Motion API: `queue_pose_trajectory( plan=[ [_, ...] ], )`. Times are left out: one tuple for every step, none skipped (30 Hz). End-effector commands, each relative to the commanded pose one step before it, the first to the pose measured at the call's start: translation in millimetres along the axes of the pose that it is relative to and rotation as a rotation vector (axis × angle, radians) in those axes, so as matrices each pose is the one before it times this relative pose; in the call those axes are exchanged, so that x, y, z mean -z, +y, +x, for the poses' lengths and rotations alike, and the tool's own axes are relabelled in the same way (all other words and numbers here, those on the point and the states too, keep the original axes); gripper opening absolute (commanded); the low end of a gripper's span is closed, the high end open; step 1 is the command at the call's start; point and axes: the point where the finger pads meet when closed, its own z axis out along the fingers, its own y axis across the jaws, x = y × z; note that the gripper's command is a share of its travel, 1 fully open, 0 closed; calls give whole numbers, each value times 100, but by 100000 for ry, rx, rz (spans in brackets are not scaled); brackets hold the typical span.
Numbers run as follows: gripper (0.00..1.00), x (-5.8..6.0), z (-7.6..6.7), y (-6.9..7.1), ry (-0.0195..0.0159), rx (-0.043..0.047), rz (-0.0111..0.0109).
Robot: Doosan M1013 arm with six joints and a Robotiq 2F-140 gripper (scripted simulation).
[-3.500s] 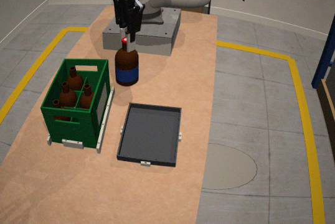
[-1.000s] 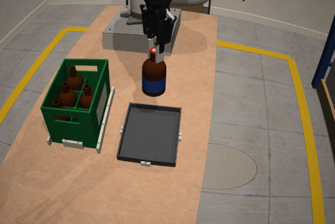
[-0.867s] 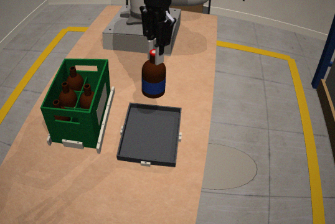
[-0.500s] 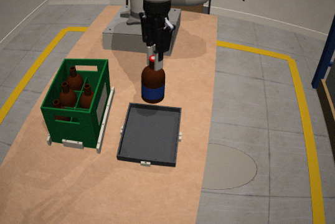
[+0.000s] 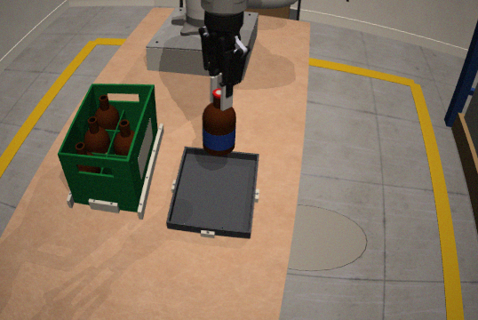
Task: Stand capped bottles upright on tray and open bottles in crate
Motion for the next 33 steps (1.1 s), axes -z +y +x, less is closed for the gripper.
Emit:
queue_pose_trajectory(
  plan=[
    [0, -446, 20, 3, 1, 2, -27],
    [0, 0, 0, 0, 0, 0, 0],
    [0, -48, -11, -7, 5, 1, 9],
    [0, -200, -8, 0, 0, 0, -1],
    [0, -200, -8, 0, 0, 0, -1],
    [0, -200, -8, 0, 0, 0, -1],
    [0, -200, -8, 0, 0, 0, -1],
    [0, -200, -8, 0, 0, 0, -1],
    [0, -200, -8, 0, 0, 0, -1],
    [0, -200, -8, 0, 0, 0, -1],
    [0, -200, -8, 0, 0, 0, -1],
    [0, -200, -8, 0, 0, 0, -1],
    [0, -200, -8, 0, 0, 0, -1],
    [0, -200, -8, 0, 0, 0, -1],
    [0, -200, -8, 0, 0, 0, -1],
    [0, -200, -8, 0, 0, 0, -1],
    [0, -200, -8, 0, 0, 0, -1],
    [0, 0, 0, 0, 0, 0, 0],
    [0, 0, 0, 0, 0, 0, 0],
    [0, -47, 12, -6, 3, 1, 8],
    [0, -200, 3, 0, 0, 0, -1],
    [0, -200, 3, 0, 0, 0, -1],
    [0, -200, 3, 0, 0, 0, -1],
    [0, -200, 3, 0, 0, 0, -1],
    [0, -200, 3, 0, 0, 0, -1],
    [0, -200, 3, 0, 0, 0, -1],
    [0, -200, 3, 0, 0, 0, -1],
    [0, -200, 3, 0, 0, 0, -1],
    [0, -200, 3, 0, 0, 0, -1],
    [0, -200, 3, 0, 0, 0, -1],
    [0, -200, 3, 0, 0, 0, -1],
    [0, -200, 3, 0, 0, 0, -1],
    [0, -200, 3, 0, 0, 0, -1]
  ],
)
